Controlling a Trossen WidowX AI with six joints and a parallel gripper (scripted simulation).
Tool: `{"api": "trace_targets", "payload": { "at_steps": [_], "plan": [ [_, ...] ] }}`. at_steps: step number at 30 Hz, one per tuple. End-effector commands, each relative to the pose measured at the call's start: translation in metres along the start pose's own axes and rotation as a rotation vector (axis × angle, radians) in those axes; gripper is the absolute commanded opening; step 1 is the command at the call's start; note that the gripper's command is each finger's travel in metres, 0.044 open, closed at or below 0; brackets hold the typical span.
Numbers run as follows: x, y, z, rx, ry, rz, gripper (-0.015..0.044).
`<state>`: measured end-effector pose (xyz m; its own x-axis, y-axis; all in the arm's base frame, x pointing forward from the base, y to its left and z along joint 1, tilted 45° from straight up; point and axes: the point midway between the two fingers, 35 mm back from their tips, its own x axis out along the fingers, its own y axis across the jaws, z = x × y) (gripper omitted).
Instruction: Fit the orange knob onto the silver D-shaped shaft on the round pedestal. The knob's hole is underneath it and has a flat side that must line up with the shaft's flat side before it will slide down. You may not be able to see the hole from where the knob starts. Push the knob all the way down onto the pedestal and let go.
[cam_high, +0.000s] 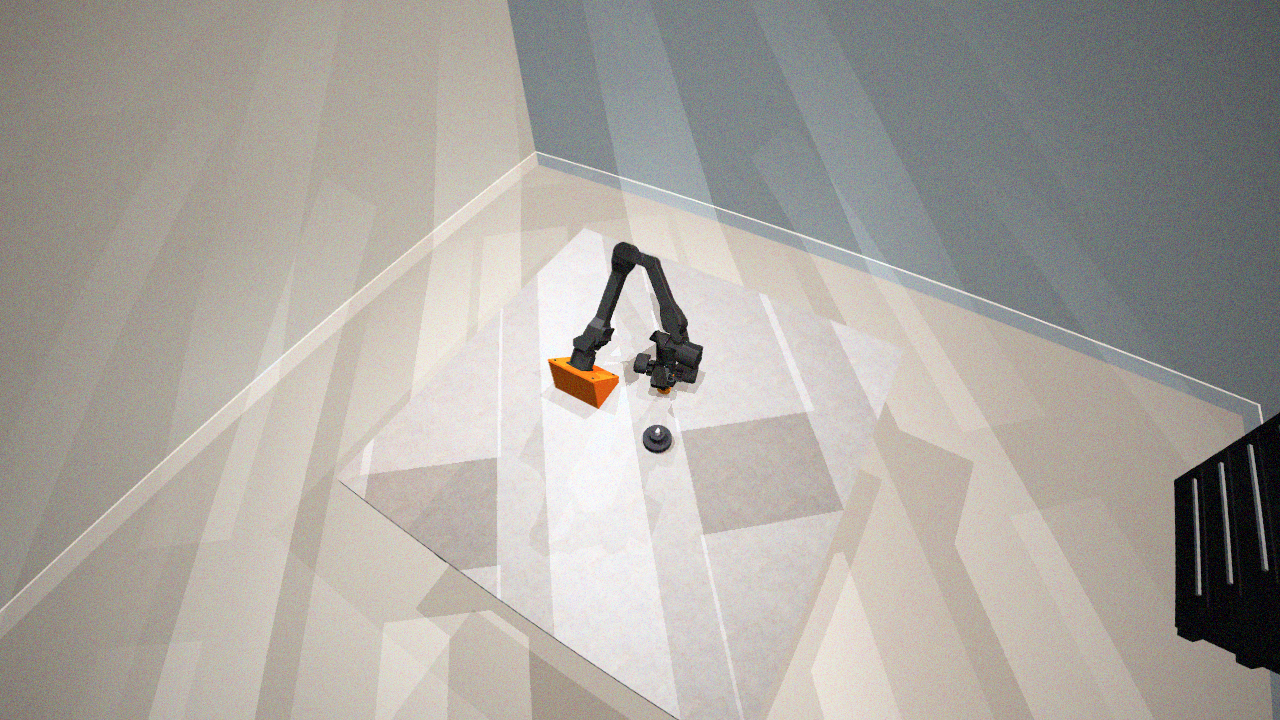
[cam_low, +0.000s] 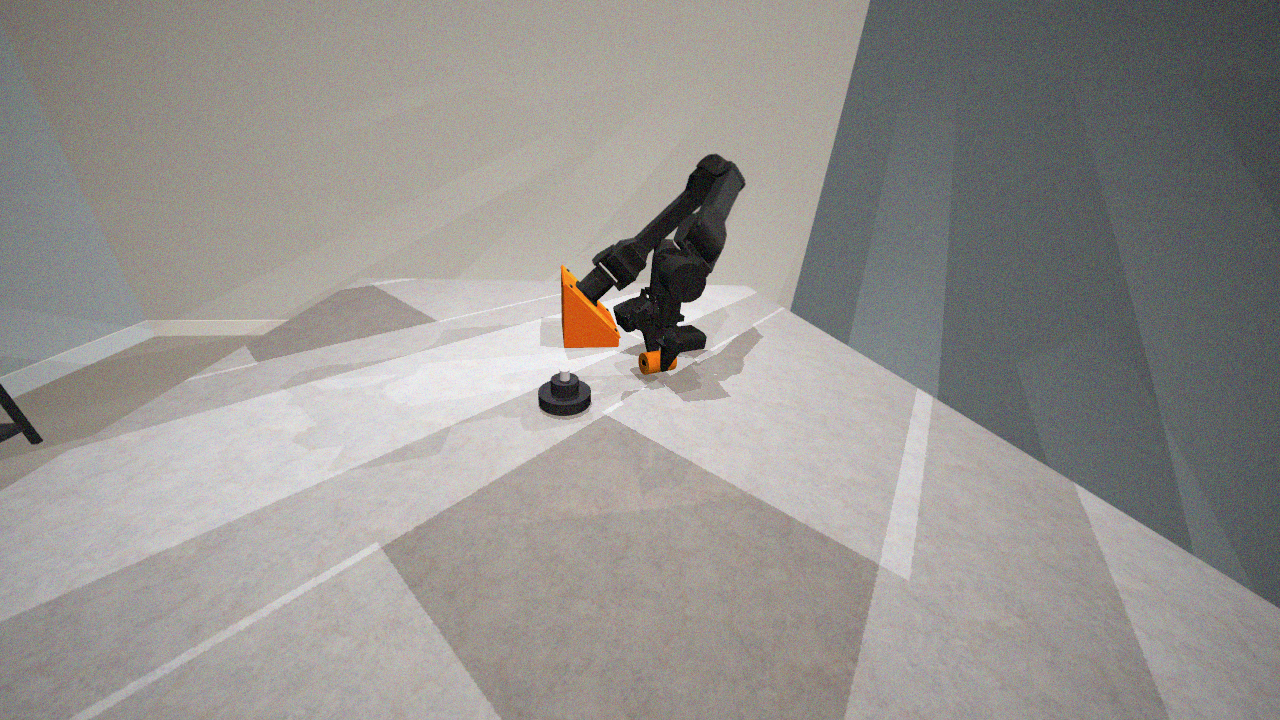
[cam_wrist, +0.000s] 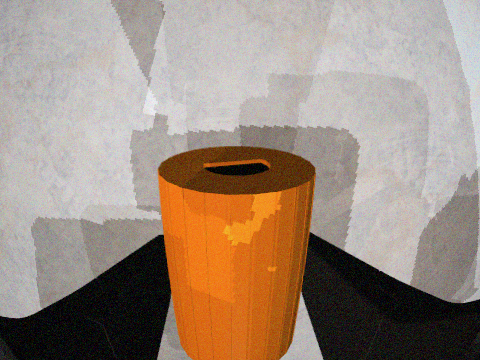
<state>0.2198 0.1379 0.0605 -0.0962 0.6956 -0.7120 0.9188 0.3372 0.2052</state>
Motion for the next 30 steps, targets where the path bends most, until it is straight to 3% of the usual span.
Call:
{"api": "trace_targets", "payload": {
  "at_steps": [1,9,23,30],
  "plan": [
    [-0.0007,0.0005,-0.0004,0.139,0.003,0.003,0.0179],
    [-0.0007,0.0005,-0.0004,0.185,0.003,0.003,0.0179],
    [-0.0007,0.0005,-0.0004,0.662,0.004,0.002,0.0179],
    [-0.0001,0.0005,-0.0004,0.686,0.004,0.002,0.0179]
  ]
}}
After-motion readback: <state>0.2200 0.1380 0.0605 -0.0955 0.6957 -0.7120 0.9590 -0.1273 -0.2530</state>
